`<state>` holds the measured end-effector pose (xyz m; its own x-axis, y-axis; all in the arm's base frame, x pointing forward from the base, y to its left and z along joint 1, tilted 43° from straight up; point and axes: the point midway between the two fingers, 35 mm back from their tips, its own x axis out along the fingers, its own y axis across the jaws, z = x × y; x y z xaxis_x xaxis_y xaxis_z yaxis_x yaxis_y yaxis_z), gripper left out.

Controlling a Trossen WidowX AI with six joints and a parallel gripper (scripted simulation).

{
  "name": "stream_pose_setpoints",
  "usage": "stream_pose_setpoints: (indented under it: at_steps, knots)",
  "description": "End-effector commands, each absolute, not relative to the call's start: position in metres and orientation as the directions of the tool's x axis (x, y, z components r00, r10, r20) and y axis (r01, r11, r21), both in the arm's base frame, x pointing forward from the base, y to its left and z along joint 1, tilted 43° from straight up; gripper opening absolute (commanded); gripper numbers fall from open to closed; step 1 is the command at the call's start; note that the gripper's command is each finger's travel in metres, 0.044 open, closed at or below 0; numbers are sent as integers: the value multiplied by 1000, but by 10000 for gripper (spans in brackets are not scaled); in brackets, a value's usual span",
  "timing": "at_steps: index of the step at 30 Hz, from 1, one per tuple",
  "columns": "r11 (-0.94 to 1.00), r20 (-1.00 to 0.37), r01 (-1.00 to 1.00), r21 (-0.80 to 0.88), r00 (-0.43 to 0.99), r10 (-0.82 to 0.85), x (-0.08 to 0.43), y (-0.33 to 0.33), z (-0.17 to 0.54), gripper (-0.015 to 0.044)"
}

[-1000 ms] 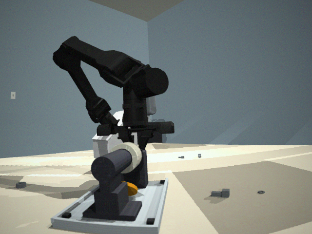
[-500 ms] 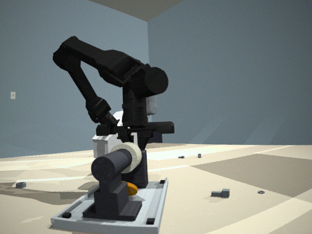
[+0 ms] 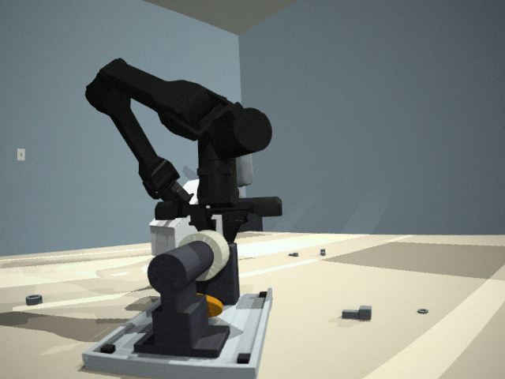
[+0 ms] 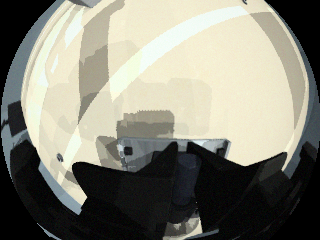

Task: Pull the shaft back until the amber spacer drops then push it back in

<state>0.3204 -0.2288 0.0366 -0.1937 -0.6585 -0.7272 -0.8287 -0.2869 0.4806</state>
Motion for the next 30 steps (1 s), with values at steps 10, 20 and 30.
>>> stream_pose_setpoints:
  at_steps: [10, 20, 30]
  knots:
    - [-289, -726, -831, 476, -186, -663, 325, -231, 40, 0]
    - [-289, -726, -831, 476, -186, -663, 325, -232, 40, 0]
    - [-287, -727, -829, 481, -194, -658, 321, -230, 38, 262]
